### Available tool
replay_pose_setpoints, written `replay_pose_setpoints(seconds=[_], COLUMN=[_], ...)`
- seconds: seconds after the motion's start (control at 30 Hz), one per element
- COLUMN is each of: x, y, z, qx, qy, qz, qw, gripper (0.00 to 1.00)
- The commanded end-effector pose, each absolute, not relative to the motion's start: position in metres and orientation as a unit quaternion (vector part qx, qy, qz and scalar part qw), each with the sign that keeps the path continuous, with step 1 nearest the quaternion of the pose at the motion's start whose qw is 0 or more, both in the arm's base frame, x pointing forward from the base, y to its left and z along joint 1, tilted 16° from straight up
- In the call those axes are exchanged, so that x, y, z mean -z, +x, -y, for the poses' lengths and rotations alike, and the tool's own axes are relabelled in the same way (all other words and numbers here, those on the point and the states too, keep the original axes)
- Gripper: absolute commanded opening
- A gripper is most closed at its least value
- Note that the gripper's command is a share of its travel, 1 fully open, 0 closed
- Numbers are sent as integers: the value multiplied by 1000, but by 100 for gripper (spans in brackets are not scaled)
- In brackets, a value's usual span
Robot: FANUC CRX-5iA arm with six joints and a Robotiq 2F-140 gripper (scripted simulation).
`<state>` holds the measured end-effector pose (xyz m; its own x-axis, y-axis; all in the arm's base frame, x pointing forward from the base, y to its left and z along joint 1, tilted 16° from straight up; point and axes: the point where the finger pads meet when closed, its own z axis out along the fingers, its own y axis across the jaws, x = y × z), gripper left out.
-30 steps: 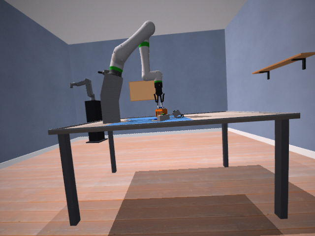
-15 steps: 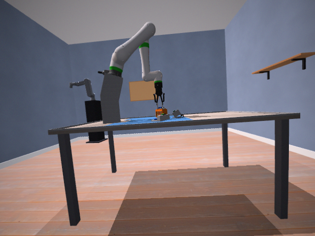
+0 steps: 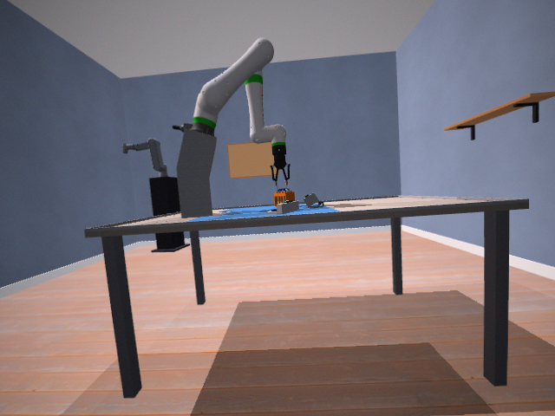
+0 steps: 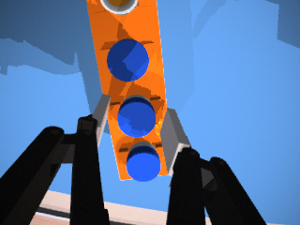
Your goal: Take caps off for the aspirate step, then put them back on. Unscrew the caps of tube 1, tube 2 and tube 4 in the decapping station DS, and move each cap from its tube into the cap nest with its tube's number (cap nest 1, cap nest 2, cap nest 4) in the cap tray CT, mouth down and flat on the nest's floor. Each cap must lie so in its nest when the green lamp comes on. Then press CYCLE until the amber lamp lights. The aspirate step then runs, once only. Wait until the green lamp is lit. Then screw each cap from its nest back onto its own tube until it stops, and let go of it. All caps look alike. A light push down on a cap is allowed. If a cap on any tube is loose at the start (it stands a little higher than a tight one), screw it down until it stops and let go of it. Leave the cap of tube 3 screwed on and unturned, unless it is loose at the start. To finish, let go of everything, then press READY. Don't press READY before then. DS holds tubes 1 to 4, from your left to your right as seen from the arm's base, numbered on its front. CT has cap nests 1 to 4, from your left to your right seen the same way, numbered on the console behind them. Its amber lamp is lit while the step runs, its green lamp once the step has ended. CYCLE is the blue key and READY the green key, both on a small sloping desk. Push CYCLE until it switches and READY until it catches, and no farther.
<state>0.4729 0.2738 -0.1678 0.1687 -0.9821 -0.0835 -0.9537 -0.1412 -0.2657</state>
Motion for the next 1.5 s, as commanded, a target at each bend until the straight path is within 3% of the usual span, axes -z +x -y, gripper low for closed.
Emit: replay_pose_setpoints(seconds=[0.0,0.47,0.67,0.7,1.17,1.47], x=[168,168,168,168,168,168], y=[473,473,473,473,473,473], z=[-274,-274,-274,-274,-274,-274], qx=[69,103,103,103,103,80], qy=[-828,-956,-956,-956,-956,-874], qz=[-543,-259,-259,-259,-259,-466], qw=[123,95,95,95,95,116], gripper=[35,35,35,0,0,0])
